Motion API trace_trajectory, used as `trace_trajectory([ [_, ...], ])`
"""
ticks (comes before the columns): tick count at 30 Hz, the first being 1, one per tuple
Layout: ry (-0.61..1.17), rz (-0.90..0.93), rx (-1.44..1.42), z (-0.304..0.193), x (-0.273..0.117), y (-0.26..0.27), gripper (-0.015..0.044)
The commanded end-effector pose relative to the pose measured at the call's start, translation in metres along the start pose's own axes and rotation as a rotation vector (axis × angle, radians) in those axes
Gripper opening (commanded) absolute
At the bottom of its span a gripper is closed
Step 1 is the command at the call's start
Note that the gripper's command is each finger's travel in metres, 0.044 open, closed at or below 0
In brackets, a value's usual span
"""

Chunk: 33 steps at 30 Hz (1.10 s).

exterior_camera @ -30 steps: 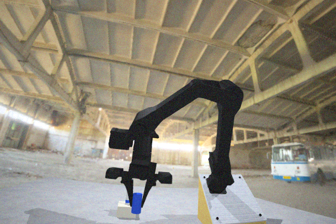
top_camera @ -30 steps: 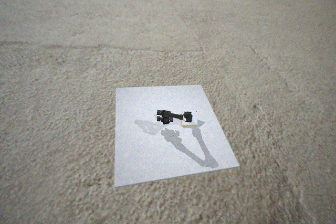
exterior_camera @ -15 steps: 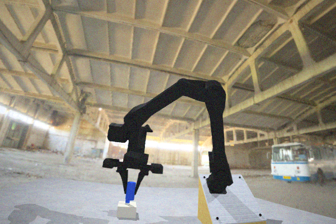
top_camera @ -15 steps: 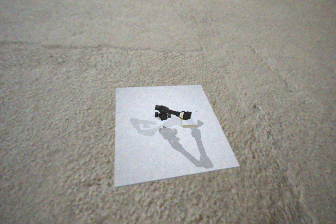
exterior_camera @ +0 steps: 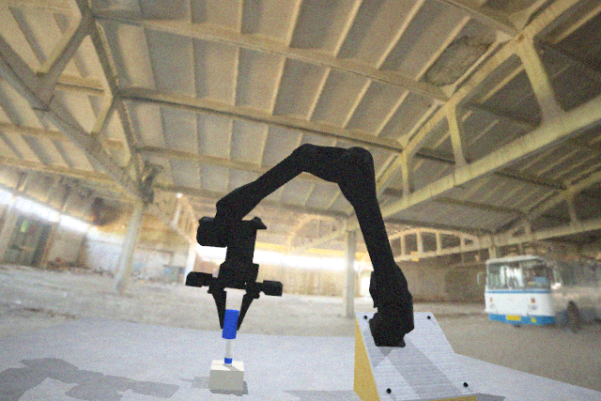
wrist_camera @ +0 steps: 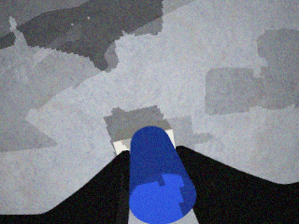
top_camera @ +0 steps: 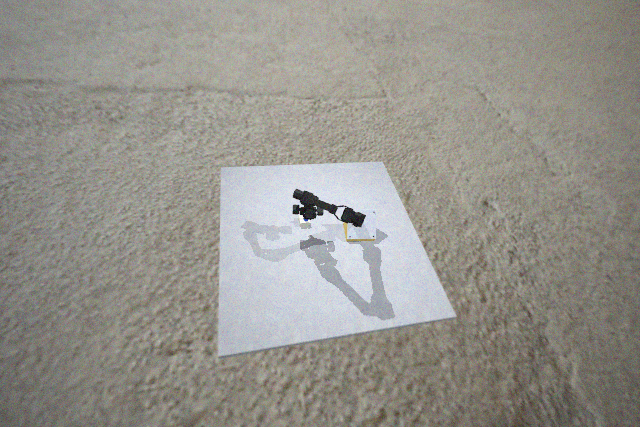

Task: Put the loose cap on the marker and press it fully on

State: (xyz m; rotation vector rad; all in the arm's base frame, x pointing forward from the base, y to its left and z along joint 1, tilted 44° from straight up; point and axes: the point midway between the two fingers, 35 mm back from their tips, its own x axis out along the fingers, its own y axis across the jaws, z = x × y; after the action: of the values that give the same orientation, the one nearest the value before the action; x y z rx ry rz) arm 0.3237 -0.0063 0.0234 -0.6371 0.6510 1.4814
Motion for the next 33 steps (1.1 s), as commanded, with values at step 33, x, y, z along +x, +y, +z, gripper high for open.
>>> trace_trajectory([
  [33,-0.013,0.009,-0.001,-0.058,0.004,-0.004,0.0],
])
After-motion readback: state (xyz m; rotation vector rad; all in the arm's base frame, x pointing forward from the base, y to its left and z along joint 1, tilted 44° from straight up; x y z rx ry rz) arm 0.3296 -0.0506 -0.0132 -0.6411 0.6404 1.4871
